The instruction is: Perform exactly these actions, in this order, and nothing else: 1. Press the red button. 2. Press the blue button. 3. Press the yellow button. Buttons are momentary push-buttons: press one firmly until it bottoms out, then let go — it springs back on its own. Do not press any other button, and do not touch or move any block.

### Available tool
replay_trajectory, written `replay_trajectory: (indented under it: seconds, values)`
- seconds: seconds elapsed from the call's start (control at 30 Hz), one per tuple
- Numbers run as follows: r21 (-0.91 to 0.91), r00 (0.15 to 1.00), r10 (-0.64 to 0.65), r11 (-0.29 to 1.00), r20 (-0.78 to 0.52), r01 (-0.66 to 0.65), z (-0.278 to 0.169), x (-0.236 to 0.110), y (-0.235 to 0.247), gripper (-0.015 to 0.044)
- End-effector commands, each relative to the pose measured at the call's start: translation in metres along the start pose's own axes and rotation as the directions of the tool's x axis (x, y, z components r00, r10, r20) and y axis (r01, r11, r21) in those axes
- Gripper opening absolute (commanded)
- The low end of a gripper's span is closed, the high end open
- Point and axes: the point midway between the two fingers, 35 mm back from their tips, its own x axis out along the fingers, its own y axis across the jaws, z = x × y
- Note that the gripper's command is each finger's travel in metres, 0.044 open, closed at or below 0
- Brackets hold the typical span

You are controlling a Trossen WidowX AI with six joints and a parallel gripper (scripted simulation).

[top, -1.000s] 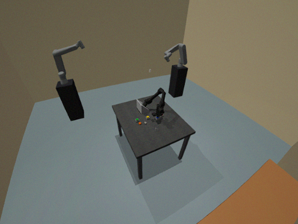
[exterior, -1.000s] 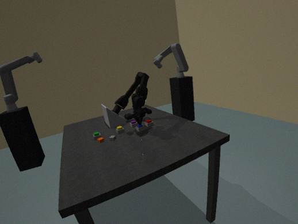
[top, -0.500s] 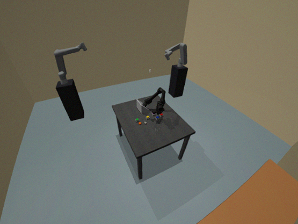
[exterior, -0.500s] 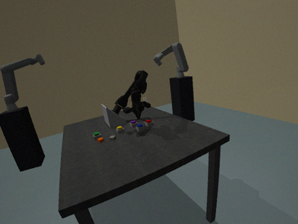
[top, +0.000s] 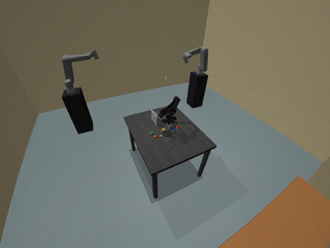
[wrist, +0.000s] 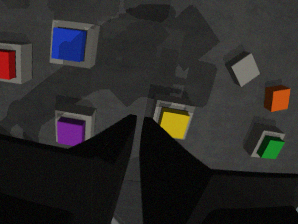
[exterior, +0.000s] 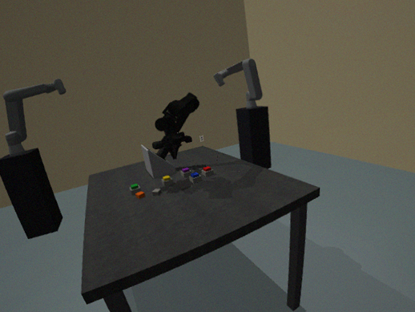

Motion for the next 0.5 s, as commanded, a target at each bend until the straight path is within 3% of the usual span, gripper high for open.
replay_trajectory:
  seconds: [0.0, 0.23, 0.37, 0.47]
  values:
    - [0.018, 1.0, 0.024, 1.0, -0.017, -0.024, -0.041, 0.006, -0.046, 0.002]
    - [0.017, 1.0, 0.027, 1.0, -0.017, -0.026, -0.045, 0.01, -0.05, 0.002]
    - [0.016, 0.999, 0.027, 0.999, -0.016, -0.027, -0.045, 0.059, -0.049, 0.002]
    - [0.016, 0.999, 0.029, 0.999, -0.016, -0.029, -0.046, 0.069, -0.048, 0.002]
